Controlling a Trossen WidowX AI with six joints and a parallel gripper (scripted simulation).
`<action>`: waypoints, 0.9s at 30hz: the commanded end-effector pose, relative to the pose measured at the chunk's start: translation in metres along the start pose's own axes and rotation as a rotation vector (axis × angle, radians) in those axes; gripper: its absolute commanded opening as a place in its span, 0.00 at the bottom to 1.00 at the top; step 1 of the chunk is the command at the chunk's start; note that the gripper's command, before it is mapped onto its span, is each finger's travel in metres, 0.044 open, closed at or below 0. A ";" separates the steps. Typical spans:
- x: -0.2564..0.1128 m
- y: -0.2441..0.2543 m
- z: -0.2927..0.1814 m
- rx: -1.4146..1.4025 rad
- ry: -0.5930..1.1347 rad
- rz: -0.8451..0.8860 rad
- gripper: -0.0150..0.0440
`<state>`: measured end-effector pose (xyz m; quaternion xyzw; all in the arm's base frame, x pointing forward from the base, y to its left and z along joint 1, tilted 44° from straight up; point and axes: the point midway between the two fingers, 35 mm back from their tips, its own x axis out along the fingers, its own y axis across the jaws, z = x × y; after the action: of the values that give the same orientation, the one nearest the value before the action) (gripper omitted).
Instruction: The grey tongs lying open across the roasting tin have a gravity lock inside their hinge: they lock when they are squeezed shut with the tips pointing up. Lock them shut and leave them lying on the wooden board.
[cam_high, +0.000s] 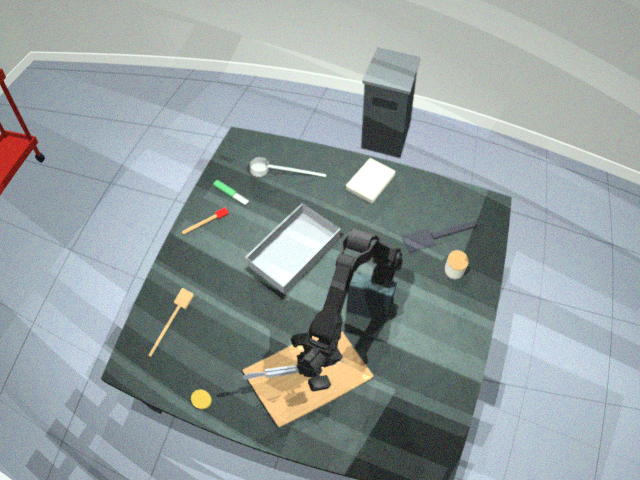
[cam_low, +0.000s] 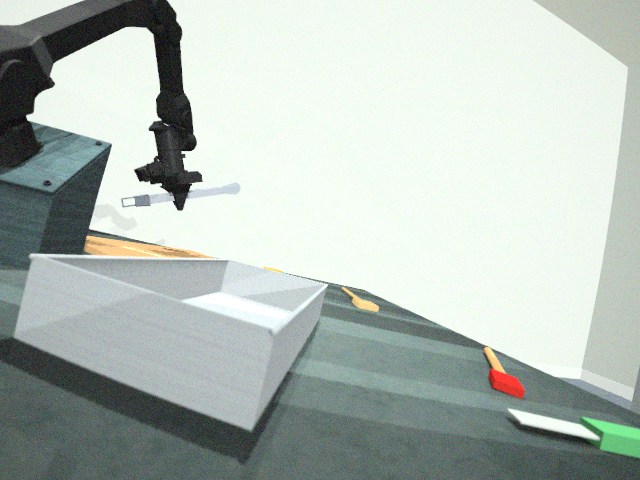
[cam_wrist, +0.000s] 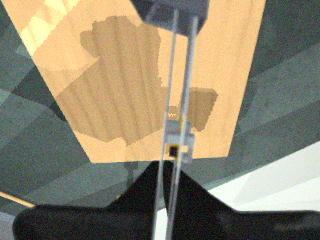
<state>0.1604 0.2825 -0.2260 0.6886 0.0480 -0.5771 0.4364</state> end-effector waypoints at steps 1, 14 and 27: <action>-0.004 0.002 -0.004 0.015 -0.062 -0.007 0.00; -0.020 0.017 -0.003 0.040 -0.299 -0.009 0.00; -0.033 0.029 -0.001 0.059 -0.438 -0.008 0.00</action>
<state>0.1677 0.2776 -0.1835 0.5606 -0.0607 -0.7133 0.4162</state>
